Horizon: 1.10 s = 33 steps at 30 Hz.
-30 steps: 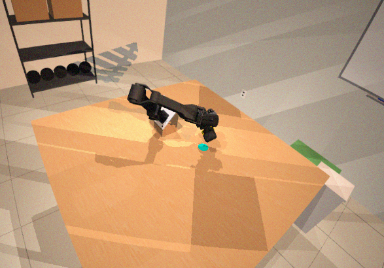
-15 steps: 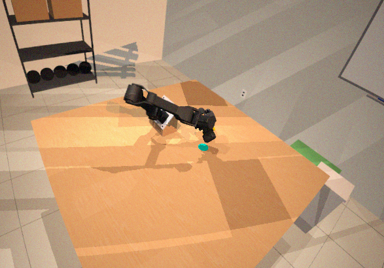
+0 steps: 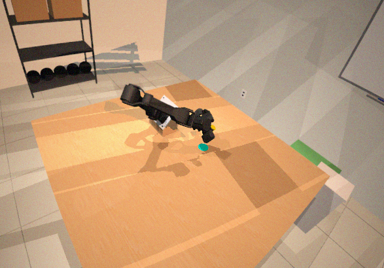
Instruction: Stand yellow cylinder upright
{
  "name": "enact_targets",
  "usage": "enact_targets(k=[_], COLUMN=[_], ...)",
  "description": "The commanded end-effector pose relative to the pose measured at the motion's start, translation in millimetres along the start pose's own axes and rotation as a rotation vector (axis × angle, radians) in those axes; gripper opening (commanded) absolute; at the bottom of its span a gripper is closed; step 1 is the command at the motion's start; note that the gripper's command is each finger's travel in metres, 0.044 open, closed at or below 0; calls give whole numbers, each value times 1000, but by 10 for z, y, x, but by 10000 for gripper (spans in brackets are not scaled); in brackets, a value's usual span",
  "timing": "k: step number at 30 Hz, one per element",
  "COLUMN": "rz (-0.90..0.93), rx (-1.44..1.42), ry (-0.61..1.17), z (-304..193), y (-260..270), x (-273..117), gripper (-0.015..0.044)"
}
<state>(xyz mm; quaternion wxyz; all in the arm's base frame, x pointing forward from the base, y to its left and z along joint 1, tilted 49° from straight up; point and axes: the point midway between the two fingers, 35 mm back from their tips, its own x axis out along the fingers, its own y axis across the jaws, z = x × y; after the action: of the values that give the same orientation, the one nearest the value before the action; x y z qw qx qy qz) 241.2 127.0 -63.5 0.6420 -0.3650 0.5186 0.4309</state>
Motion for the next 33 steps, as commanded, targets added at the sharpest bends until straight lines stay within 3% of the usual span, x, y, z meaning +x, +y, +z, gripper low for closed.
enact_targets(k=[1,33], rz=[0,-68], rx=[-13,-100], ry=[-31,-253], z=[5,3], y=[16,10], x=[-19,-167], gripper=[105,105])
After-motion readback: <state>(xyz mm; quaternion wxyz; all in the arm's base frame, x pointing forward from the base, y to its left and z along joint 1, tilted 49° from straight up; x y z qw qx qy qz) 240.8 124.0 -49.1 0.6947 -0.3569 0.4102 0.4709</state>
